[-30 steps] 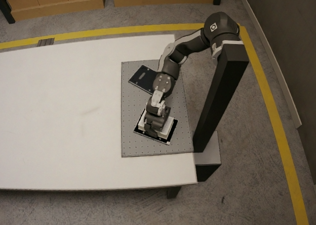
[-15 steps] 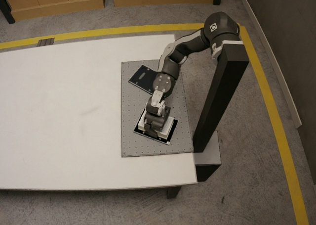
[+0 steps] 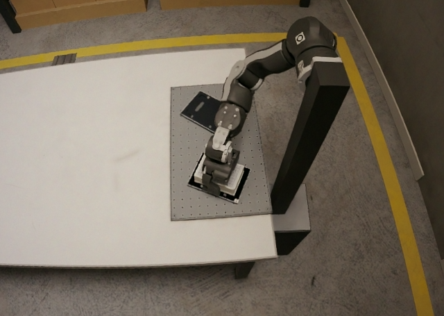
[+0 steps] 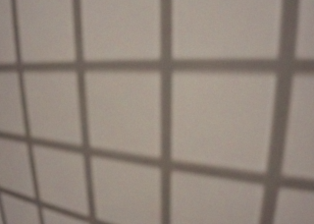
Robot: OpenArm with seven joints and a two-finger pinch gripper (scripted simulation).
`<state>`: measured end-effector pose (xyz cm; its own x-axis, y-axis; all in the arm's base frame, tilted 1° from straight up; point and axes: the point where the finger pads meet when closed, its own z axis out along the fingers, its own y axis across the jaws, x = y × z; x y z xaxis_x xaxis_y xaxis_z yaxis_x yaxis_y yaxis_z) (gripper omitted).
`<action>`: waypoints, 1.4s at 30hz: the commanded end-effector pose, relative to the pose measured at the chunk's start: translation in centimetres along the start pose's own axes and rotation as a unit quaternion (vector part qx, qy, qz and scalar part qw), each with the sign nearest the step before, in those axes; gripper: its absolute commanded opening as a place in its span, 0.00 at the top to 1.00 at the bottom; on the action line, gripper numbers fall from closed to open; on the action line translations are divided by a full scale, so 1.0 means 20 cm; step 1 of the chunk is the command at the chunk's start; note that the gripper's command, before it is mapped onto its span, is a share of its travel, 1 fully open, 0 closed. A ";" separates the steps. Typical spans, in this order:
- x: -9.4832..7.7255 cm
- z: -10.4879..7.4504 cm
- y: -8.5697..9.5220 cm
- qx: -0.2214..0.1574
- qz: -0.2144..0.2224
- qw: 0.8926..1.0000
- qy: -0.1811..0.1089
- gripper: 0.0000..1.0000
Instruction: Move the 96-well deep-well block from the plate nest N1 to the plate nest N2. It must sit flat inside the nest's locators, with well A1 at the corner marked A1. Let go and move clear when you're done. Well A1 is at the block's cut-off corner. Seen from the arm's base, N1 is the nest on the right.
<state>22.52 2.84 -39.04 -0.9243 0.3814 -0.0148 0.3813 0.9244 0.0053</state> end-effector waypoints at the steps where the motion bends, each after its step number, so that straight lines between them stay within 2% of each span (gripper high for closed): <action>1: 0.00 0.00 0.00 -0.001 0.000 1.000 0.000 0.27; 2: 0.00 0.00 0.00 -0.001 0.000 1.000 0.000 0.23; 11: 0.00 0.00 0.00 -0.001 0.000 1.000 0.000 0.23; 16: 0.00 -0.20 0.00 -0.002 -0.001 1.000 0.000 0.23; 28: 0.00 -0.20 0.00 -0.002 -0.001 1.000 0.000 0.23; 33: 0.00 -0.40 0.00 -0.002 -0.001 1.000 0.000 0.23; 42: 0.00 -0.40 0.00 -0.002 -0.001 1.000 0.000 0.23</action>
